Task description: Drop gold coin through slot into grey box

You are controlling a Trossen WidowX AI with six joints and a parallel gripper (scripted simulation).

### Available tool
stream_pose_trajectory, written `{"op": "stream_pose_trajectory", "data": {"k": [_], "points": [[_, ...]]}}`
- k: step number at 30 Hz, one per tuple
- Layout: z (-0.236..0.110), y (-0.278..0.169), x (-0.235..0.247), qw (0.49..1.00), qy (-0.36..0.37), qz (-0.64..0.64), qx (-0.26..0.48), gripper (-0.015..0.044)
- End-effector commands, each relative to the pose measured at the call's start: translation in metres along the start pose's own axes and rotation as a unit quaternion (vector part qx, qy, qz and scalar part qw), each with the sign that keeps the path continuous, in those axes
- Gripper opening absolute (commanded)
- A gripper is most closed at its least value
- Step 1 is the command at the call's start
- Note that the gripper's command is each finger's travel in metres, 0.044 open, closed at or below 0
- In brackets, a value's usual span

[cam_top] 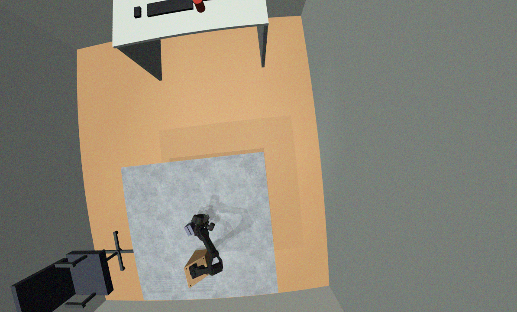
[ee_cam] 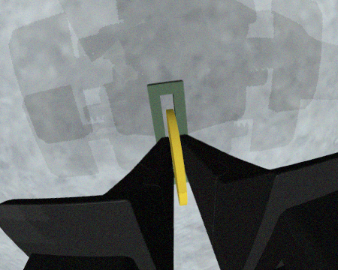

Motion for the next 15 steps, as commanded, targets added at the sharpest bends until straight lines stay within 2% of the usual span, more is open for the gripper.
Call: {"op": "stream_pose_trajectory", "data": {"k": [1,15], "points": [[0.001,0.000,0.001,1.000,0.001,-0.002,0.000,0.0000],[-0.011,0.001,0.003,1.000,0.002,-0.004,0.001,0.0000]]}}
Point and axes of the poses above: the point midway between the two fingers, 35 mm back from their tips, its own z axis out along the fingers, its own x axis across the jaws, y = z × x, the point moved 3 cm from there along -z, back along the fingers, and after that the axes turned 5 degrees about -z, right-handed, at the moved point
